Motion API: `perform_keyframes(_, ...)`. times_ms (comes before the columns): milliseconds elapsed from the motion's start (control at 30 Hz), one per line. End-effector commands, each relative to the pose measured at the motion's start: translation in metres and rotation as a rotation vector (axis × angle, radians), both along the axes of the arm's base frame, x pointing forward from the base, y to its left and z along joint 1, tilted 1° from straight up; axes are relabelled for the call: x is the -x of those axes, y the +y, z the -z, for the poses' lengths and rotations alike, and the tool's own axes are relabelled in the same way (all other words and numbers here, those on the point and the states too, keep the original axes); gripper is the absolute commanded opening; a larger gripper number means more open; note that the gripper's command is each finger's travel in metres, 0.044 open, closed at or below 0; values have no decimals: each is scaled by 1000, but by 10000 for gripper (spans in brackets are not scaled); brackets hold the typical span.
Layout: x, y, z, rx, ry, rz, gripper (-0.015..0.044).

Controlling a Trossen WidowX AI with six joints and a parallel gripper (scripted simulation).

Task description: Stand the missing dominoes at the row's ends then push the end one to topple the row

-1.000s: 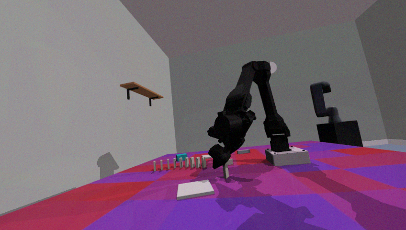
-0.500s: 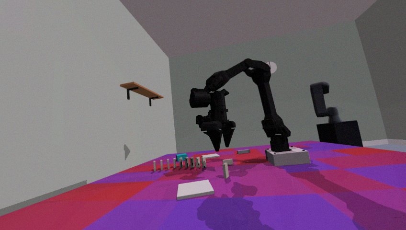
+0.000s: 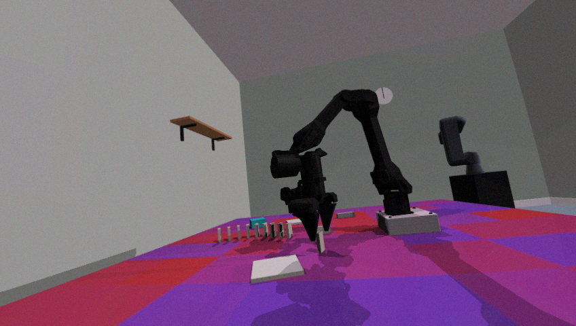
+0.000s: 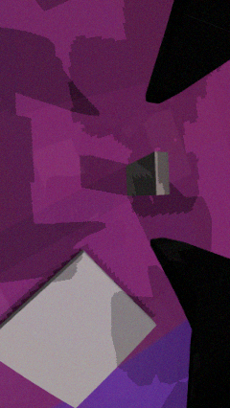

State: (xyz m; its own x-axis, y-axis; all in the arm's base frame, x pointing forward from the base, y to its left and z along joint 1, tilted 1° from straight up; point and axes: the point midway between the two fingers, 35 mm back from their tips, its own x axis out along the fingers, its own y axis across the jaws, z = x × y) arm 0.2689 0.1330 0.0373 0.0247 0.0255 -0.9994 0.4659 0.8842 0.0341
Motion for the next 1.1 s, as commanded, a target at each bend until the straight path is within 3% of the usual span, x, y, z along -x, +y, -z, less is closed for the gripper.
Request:
perform_keyframes(0, -1, 1, 4, -10, -11, -3, 440)
perform_keyframes(300, -1, 2, 17, -10, -10, -3, 440)
perform_keyframes(733, -1, 2, 17, -10, -10, -3, 107)
perform_keyframes(1067, -3, 2, 16, -12, -17, -14, 107)
